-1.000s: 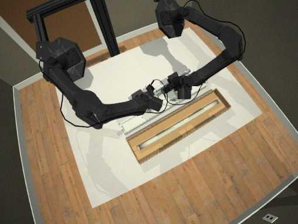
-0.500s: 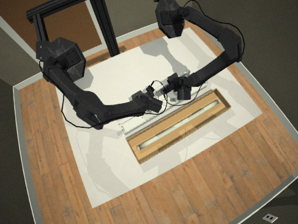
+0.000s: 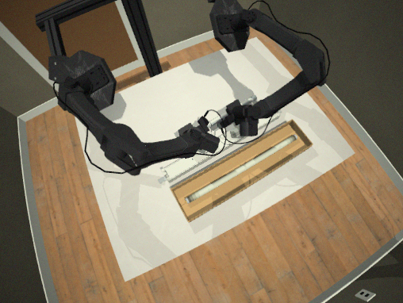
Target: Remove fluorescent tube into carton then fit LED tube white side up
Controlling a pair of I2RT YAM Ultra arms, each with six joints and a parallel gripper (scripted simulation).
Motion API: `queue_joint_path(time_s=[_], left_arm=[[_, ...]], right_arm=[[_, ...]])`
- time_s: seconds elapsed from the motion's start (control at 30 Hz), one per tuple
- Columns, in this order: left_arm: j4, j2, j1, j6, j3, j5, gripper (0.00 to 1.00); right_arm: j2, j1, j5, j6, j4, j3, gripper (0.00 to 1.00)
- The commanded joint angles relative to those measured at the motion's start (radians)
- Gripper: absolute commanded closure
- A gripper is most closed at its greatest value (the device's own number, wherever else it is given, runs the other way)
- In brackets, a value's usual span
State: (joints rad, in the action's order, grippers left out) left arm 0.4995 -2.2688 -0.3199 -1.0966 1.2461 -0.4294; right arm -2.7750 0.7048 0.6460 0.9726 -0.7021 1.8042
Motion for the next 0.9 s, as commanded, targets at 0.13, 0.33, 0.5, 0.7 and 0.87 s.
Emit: queue_joint_path(time_s=[0.13,0.33,0.5,0.7,0.87], left_arm=[[-0.003,0.007,-0.02,-0.017,0.021,0.042,0.89],[-0.006,-0.001,-0.019,-0.017,0.006,0.042,0.51],[-0.011,-0.004,-0.021,-0.017,0.006,0.042,0.51],[-0.011,-0.004,-0.021,-0.017,0.006,0.042,0.51],[0.061,0.044,-0.032,0.012,0.028,0.041,0.51]], right_arm=[[-0.03,0.023,-0.03,0.009,0.036,0.023,0.89],[-0.03,0.026,-0.03,0.007,0.035,0.021,0.89],[-0.032,0.026,-0.03,0.007,0.036,0.026,0.89],[-0.032,0.026,-0.03,0.007,0.036,0.026,0.89],[-0.032,0.026,-0.03,0.007,0.036,0.026,0.89]])
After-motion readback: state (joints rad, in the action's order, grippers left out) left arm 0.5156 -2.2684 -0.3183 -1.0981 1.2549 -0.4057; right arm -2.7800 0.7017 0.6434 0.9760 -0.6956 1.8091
